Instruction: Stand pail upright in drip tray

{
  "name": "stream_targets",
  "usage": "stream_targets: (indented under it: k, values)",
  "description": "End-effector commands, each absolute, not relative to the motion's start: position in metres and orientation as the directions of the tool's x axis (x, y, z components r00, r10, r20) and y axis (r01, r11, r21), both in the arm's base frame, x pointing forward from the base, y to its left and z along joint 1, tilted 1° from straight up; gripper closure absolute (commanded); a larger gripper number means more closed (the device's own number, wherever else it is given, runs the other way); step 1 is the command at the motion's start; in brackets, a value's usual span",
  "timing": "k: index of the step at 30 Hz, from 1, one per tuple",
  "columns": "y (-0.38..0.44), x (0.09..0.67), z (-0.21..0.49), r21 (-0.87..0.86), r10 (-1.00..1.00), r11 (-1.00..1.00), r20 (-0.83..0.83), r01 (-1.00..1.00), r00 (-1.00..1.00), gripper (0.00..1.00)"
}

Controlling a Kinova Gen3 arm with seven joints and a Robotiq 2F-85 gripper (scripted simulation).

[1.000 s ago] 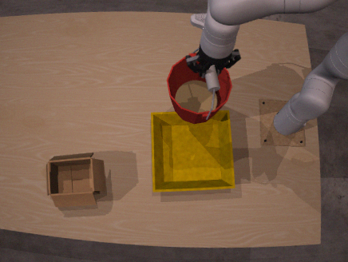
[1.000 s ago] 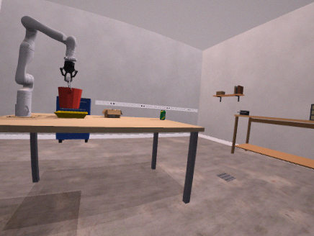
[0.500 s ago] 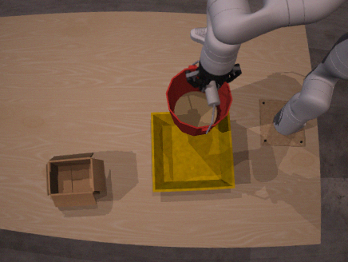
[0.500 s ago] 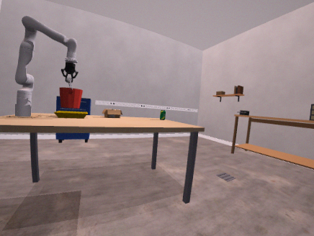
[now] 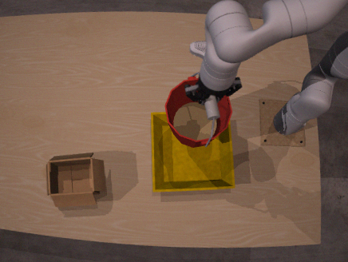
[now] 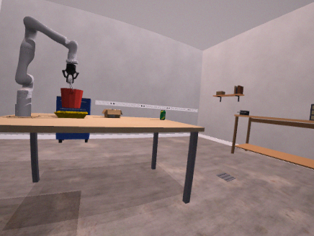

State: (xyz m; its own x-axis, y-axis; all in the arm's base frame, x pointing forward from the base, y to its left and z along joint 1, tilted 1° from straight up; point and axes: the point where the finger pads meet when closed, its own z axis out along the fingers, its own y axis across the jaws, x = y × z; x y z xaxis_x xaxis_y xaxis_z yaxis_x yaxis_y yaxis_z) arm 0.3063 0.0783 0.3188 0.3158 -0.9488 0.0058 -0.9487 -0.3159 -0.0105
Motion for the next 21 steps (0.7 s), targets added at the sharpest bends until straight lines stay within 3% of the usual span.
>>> stream_targets:
  k: [1, 21]
  values:
    - [0.088, 0.308, 0.319, -0.014, -0.948, -0.319, 0.012, -0.948, 0.319, 0.90]
    - [0.123, 0.302, 0.319, -0.008, -0.948, -0.318, 0.009, -0.948, 0.318, 0.90]
